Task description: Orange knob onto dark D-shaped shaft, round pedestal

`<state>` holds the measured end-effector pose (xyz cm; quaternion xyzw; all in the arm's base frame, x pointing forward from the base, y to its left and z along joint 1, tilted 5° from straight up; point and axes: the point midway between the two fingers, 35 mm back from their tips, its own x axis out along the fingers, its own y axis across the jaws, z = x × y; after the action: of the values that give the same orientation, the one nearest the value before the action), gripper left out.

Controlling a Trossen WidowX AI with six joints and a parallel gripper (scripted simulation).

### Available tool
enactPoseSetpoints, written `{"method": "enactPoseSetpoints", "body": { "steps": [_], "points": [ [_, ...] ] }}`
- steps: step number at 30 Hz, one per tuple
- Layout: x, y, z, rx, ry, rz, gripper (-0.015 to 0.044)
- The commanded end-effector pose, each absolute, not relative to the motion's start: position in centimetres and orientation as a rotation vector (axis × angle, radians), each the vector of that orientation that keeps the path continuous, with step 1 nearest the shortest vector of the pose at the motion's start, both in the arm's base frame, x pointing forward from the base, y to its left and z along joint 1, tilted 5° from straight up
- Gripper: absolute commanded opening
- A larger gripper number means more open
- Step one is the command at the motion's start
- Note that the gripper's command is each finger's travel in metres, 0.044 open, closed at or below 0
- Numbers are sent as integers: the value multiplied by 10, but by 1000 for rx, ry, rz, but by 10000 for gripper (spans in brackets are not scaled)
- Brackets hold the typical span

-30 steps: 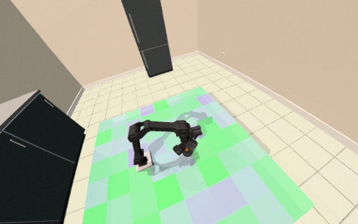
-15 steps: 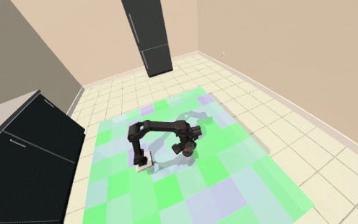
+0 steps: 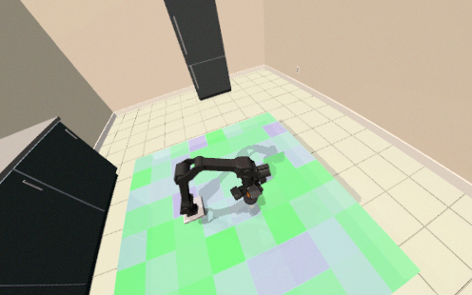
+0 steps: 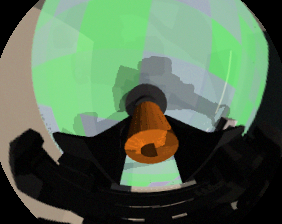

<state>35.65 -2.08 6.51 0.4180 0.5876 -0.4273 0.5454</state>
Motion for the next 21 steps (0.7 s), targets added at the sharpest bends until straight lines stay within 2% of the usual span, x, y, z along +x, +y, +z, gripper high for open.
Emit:
{"method": "enactPoseSetpoints", "body": {
  "steps": [1,21],
  "points": [
    [361,-21,65,997,1383,-1013,0],
    [361,-21,69,1036,1362,-1055,0]
  ]
}}
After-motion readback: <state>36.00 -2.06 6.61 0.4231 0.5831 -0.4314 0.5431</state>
